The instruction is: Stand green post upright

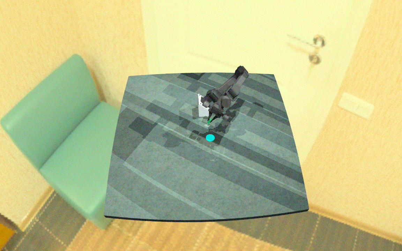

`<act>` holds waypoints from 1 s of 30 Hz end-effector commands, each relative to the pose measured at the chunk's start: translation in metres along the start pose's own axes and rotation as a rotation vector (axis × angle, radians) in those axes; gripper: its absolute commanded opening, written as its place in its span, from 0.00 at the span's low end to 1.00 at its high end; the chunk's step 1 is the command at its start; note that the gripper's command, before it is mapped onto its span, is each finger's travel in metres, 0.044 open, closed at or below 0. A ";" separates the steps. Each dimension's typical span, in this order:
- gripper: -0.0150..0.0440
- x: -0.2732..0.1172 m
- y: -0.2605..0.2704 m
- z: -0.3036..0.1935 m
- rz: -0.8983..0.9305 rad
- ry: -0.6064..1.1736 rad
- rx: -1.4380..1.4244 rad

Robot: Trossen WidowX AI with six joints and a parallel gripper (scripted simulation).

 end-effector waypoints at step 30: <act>0.29 0.001 -0.002 -0.008 0.053 -0.211 0.047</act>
Point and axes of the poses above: the point midway between the two fingers, 35 mm back from their tips, its own x axis out along the fingers, its own y axis across the jaws, z = x × y, the point moved 2 cm from there along -x, back along the fingers, and after that the axes turned 12 degrees about x, right-handed, at the moved point
